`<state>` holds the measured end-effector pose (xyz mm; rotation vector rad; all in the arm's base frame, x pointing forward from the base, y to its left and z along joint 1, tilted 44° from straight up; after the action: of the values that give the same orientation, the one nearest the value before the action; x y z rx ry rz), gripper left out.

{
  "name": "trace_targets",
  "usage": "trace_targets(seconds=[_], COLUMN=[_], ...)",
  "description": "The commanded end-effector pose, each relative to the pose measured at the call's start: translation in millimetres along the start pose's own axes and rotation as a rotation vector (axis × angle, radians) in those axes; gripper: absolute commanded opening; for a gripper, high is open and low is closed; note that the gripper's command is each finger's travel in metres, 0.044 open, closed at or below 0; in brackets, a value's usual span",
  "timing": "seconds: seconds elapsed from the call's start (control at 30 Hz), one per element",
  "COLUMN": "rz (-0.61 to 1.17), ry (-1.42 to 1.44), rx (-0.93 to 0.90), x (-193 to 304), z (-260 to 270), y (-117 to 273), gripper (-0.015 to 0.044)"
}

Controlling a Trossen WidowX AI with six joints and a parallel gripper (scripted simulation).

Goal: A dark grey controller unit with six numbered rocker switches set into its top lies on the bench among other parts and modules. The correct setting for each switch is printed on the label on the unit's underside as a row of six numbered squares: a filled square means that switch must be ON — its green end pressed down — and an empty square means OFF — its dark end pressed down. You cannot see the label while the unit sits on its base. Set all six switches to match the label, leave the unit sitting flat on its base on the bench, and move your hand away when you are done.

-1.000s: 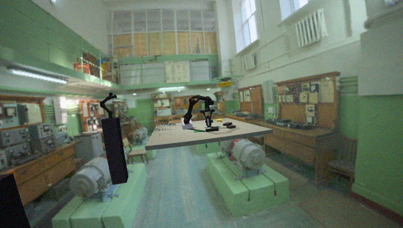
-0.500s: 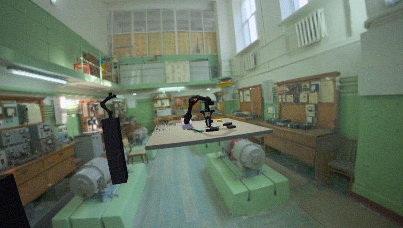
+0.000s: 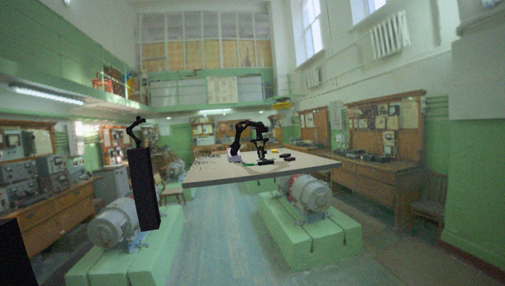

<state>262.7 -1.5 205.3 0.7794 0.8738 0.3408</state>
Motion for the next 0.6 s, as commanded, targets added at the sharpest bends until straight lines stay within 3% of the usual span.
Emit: trace_targets(seconds=[0.0, 0.57], rz=[-0.012, -0.013], ry=[0.005, 0.005], rx=[0.006, 0.006], x=[-3, -15], z=[-1, 0], y=[-6, -12], gripper=[0.0336, 0.0337])
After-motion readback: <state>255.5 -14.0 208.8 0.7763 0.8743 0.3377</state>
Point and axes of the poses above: the point midway between the two fingers, 35 mm back from their tips, its own y axis back along the fingers, its own z axis across the jaws, x = y × z, the point moved 9 cm from there along y, back along the fingers, and after that the axes turned 5 degrees about -y, right-handed, at the moved point
